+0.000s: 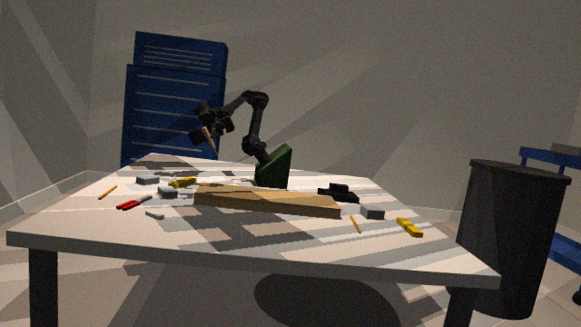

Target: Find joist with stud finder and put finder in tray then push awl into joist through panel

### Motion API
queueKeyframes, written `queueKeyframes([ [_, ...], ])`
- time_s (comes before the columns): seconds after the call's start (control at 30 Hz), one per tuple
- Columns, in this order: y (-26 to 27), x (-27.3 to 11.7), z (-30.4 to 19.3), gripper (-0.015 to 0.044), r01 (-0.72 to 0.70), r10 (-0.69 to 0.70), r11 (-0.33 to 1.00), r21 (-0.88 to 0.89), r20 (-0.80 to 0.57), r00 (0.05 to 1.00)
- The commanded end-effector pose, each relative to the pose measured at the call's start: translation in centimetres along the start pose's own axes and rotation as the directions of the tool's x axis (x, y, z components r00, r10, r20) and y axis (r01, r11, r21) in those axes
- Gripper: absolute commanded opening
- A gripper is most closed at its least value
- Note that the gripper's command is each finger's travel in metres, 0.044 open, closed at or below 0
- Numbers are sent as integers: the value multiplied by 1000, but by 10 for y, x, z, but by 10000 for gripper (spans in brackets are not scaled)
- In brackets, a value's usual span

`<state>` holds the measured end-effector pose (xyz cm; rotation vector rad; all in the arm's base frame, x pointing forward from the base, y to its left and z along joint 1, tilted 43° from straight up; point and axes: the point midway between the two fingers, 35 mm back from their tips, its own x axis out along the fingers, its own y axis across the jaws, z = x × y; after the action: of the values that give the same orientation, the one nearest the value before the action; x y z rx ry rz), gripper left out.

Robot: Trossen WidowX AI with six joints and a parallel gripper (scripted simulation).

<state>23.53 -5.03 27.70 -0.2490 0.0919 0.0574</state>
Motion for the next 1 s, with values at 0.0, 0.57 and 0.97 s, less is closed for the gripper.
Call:
queueKeyframes([
  [0.0, 4, -4, 7, 0, -17, 25, 988, -156, 52, 998],
  [0.57, 15, 19, 2, 0, -152, 154, 954, -257, -15, 988],
  [0.97, 33, 50, -10, 0, -343, 317, 895, -287, -134, 939],
])
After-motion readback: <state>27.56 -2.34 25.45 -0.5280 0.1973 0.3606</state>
